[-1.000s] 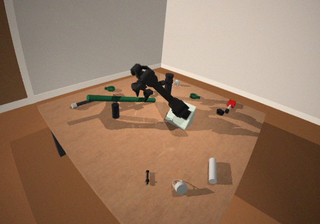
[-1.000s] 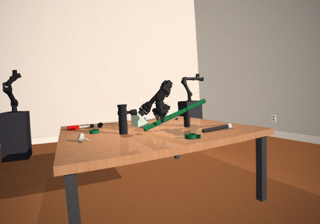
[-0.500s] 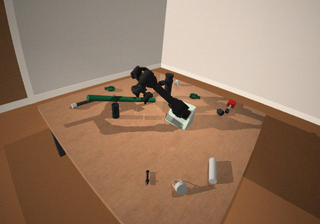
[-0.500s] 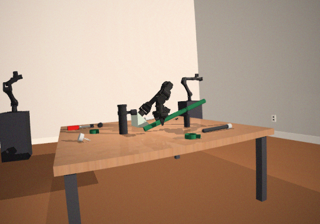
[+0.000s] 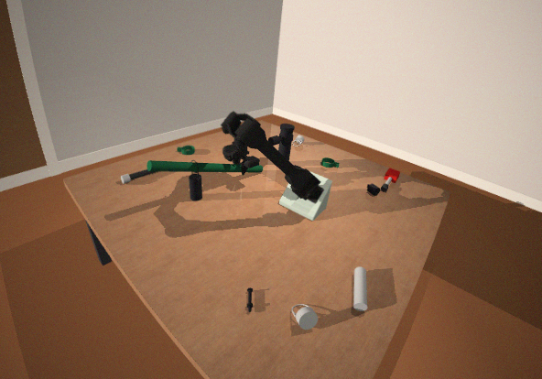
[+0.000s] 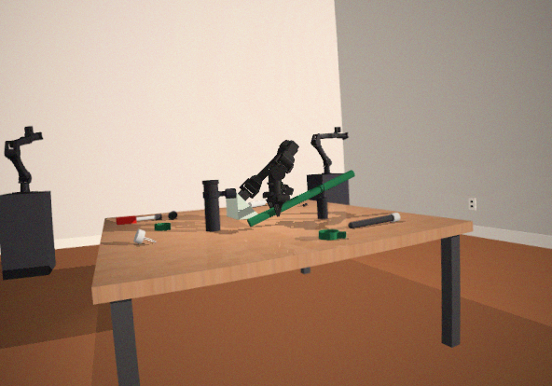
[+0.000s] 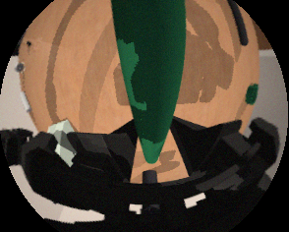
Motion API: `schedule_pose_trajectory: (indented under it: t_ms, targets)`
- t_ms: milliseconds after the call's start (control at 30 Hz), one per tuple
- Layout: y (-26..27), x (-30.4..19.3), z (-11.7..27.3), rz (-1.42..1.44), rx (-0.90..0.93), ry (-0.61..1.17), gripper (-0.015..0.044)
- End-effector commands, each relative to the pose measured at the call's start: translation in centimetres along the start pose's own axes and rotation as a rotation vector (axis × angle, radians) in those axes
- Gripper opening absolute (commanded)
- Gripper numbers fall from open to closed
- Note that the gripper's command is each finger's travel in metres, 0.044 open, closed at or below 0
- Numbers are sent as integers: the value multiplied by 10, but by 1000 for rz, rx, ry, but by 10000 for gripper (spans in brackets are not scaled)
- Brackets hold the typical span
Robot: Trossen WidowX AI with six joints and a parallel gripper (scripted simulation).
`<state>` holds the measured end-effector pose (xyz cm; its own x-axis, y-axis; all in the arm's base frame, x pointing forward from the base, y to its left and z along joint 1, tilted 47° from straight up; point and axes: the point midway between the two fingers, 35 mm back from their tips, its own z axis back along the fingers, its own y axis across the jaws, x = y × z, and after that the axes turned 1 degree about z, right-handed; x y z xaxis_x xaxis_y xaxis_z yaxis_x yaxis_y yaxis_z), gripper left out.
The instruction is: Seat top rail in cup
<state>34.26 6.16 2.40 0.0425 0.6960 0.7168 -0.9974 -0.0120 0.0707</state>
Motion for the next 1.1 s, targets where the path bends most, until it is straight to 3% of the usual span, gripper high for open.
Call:
schedule_pose_trajectory:
  t_ms: [0, 233, 400, 1067]
  targets:
    - [0, 1, -1, 0, -1, -5, 183]
    - [0, 1, -1, 0, -1, -5, 136]
    - [0, 0, 5, 0, -1, -5, 5]
    - [6, -25, 84, -23, 9, 342, 0]
